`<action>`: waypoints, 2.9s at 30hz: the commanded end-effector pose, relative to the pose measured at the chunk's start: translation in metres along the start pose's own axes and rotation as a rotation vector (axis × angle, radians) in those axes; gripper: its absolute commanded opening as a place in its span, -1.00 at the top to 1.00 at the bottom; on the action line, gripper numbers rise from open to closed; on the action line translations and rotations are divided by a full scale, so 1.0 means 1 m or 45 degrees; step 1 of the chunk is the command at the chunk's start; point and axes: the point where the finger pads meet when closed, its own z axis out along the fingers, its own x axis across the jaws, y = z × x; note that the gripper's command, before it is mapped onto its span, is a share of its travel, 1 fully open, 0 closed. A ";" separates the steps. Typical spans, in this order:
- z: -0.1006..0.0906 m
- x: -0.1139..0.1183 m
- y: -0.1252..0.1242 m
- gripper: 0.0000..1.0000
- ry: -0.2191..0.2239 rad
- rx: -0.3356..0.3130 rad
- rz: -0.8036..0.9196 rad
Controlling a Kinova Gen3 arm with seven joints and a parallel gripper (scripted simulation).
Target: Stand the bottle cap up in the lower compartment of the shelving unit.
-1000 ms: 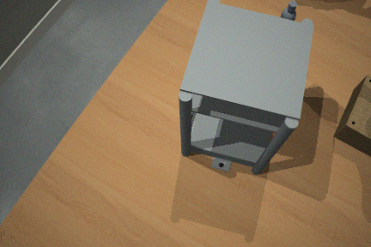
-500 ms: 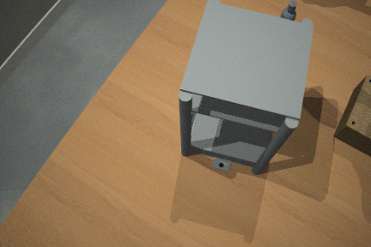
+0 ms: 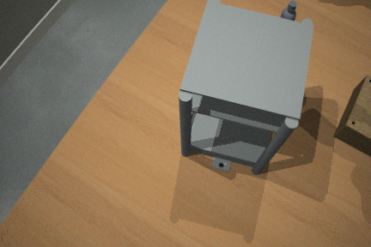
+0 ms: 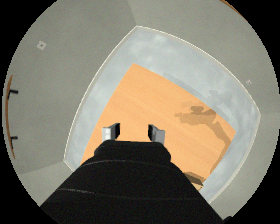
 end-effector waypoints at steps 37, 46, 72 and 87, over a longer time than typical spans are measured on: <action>0.065 0.019 0.186 -1.00 0.297 -0.006 0.300; 0.065 0.019 0.186 -1.00 0.297 -0.006 0.301; 0.067 0.011 0.165 -1.00 0.245 0.014 0.344; 0.070 -0.010 0.089 -1.00 0.073 0.103 0.491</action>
